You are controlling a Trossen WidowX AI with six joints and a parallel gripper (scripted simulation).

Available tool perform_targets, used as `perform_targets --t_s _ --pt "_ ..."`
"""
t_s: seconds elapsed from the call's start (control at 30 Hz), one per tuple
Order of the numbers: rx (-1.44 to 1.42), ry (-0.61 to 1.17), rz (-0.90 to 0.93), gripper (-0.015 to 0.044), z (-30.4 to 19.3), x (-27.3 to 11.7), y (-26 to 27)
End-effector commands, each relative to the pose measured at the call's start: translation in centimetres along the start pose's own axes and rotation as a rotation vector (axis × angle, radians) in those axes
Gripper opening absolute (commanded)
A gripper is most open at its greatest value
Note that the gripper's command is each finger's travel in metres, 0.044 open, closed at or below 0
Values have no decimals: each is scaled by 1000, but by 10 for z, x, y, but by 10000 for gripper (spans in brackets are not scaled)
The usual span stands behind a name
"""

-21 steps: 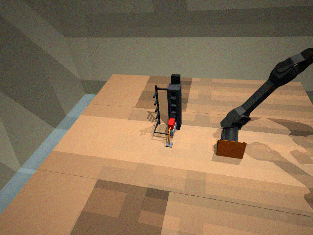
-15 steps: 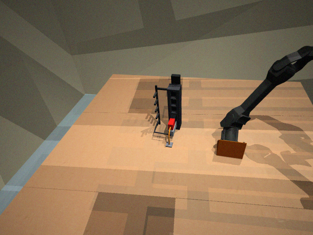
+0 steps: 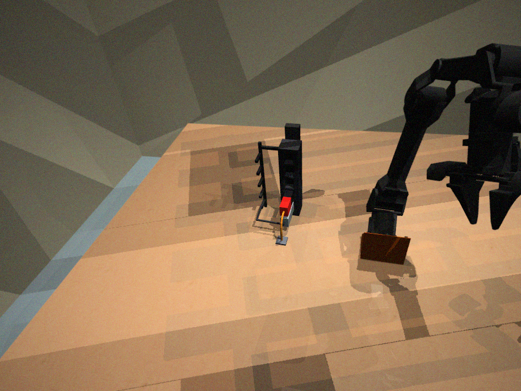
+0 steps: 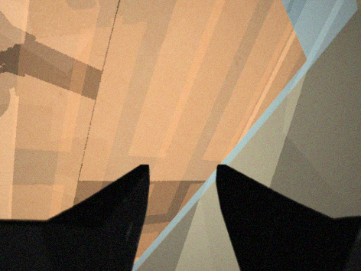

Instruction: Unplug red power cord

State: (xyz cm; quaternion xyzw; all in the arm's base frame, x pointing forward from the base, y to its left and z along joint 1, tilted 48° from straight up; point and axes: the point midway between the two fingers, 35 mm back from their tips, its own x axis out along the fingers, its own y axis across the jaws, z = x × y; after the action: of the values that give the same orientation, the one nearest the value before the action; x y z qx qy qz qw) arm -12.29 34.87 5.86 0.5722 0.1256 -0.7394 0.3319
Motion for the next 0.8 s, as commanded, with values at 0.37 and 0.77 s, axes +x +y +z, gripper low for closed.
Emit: perform_targets --t_s 0.37,0.77 --pt "1171 195 141 160 -169 6 211" --pt "2100 374 388 160 -165 46 423"
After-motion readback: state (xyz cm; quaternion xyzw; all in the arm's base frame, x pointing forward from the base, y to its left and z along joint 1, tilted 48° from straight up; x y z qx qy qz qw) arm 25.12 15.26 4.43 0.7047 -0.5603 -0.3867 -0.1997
